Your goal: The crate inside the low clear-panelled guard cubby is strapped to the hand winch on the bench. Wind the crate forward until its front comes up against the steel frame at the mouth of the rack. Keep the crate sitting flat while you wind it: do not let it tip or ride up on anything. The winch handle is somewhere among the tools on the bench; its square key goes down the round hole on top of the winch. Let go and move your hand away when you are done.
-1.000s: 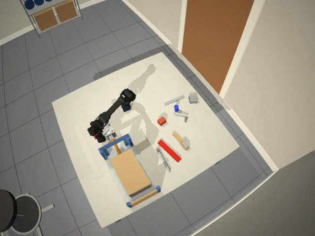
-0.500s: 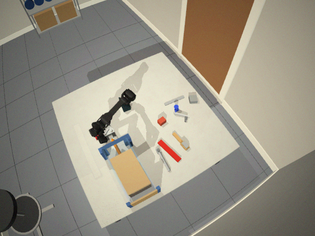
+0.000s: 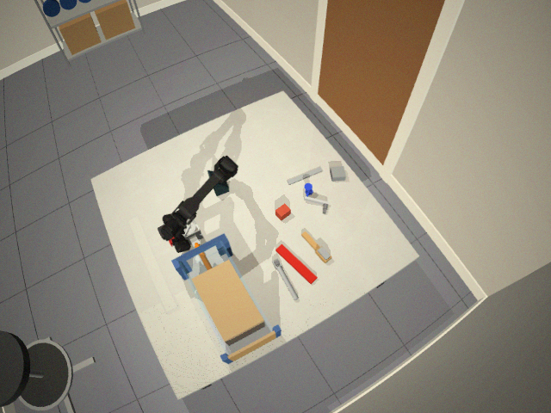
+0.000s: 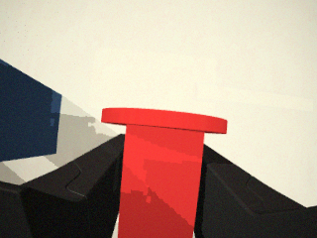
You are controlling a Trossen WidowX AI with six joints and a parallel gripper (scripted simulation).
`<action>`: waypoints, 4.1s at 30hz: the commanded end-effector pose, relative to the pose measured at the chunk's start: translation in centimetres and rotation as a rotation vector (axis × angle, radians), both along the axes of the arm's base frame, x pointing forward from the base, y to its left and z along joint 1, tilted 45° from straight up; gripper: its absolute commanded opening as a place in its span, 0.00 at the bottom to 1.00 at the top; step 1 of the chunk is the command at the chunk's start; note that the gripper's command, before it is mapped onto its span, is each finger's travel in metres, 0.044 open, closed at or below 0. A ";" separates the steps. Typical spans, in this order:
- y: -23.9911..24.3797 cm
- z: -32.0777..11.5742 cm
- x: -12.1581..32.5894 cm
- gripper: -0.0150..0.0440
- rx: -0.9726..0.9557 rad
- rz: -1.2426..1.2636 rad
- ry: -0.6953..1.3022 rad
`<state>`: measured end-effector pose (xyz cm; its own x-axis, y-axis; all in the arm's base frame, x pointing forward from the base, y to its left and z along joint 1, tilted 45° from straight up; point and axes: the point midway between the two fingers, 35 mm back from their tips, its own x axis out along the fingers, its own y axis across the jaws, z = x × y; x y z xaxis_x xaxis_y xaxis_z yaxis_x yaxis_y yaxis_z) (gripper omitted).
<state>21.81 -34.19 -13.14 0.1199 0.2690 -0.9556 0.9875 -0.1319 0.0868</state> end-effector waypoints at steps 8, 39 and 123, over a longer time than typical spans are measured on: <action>1.9 1.5 2.2 0.25 0.031 0.020 -0.029; 3.9 3.6 3.5 0.25 0.034 0.020 -0.029; 10.2 9.0 2.1 0.25 0.040 0.019 -0.027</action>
<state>24.27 -24.89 -4.47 0.1484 0.2903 -0.9454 0.9860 -0.1170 0.1189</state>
